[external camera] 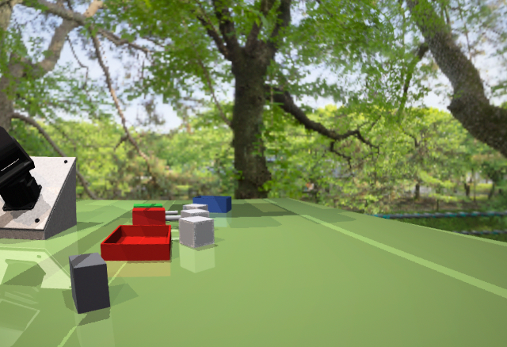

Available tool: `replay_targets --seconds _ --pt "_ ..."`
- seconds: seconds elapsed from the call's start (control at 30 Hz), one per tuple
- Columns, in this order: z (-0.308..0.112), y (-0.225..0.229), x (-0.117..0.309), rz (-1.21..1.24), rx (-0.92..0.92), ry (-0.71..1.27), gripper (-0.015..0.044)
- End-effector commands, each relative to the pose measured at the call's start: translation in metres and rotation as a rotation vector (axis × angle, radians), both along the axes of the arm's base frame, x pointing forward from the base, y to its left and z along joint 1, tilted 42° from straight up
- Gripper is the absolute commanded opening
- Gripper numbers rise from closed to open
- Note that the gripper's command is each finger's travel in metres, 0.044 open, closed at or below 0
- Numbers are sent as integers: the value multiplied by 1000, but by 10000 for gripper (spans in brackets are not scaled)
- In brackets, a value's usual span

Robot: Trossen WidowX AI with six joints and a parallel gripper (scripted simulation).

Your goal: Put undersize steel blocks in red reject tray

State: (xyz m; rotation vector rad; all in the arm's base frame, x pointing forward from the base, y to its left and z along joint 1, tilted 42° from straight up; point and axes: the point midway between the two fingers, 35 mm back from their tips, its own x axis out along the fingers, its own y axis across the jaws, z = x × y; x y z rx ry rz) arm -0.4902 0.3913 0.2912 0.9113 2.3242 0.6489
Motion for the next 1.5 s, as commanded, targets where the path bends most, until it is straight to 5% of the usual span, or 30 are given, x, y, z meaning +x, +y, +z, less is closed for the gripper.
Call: replay_targets --seconds 0.0,0.1,0.43,0.73,1.13,1.47 --pt "-1 2 2 -2 4 -10 374" --pt "-19 30 28 -21 53 -146 300" --pt "-96 121 161 -2 167 -785 300" --pt "-167 159 305 238 125 -1382 300" --pt "-243 138 485 849 -55 -1858 300" --pt "-293 70 612 1556 -149 -1876 300"
